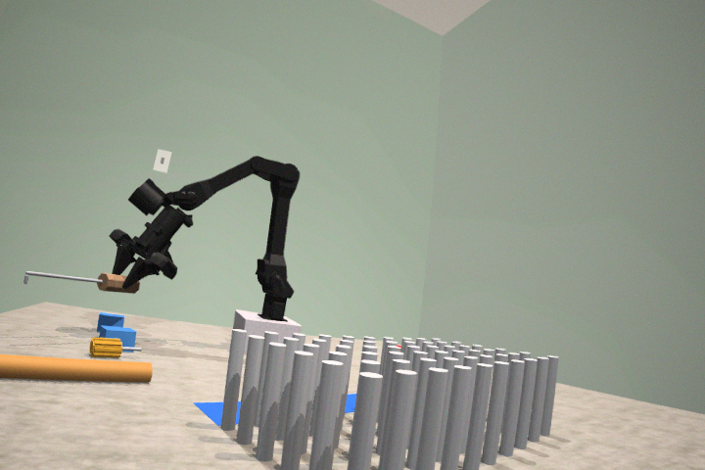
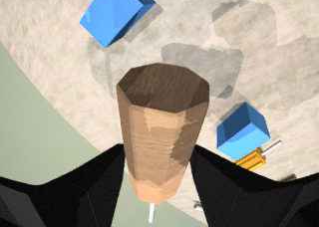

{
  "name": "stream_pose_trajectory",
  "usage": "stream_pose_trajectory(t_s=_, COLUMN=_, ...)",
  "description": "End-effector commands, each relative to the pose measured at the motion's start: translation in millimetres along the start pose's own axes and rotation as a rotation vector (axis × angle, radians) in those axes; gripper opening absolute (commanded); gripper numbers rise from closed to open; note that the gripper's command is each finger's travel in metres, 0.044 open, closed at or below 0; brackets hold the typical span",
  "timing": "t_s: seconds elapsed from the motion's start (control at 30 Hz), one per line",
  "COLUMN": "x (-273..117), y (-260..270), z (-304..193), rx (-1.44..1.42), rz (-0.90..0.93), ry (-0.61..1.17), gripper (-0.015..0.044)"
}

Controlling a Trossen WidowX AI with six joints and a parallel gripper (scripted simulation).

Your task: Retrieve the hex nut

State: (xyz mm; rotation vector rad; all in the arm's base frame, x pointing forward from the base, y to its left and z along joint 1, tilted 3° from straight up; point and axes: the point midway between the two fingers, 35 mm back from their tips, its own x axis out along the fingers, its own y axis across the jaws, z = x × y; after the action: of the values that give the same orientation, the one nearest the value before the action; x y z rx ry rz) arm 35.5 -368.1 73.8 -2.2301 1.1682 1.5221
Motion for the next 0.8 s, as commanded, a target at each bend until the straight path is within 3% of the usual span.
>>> stream_pose_trajectory(t_s=0.0, x=5, y=-3, z=4, rx=0.006, rz=-0.002, ry=-0.005, gripper=0.0)
stream_pose_trajectory(t_s=0.77, x=27, y=-10, z=14, rx=0.006, rz=-0.003, ry=-0.005, gripper=0.0)
